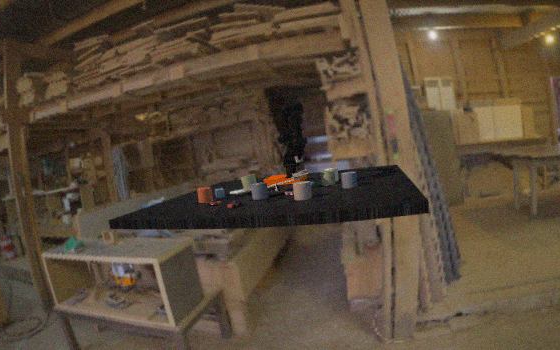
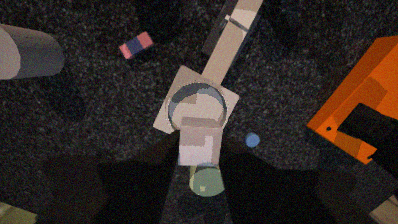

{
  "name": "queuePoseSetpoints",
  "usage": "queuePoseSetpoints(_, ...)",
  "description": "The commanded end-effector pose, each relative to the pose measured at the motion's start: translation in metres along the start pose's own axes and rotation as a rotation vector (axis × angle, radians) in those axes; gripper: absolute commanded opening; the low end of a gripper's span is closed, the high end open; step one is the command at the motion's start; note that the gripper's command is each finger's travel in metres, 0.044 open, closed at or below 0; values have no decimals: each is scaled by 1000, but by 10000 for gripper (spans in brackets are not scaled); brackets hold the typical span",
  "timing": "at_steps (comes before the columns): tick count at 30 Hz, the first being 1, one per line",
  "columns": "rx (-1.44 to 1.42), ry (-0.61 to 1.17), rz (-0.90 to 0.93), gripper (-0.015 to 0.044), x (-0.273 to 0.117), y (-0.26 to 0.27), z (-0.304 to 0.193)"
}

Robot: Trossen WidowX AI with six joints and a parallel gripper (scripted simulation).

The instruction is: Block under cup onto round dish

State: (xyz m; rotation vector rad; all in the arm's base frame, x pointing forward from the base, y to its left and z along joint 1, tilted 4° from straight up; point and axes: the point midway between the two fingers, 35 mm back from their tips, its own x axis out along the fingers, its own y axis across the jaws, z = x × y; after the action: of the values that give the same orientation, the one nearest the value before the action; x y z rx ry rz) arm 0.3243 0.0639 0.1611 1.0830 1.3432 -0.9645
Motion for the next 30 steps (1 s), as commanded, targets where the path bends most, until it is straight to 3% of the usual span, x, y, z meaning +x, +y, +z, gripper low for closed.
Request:
queuePoseSetpoints(1, -5, 1, 10, 0, -23, -1, 0)
queuePoseSetpoints(12, 2, -2, 11, 0, -31, -3, 11)
queuePoseSetpoints(30, 20, -39, 25, 0, 1, -41, 154)
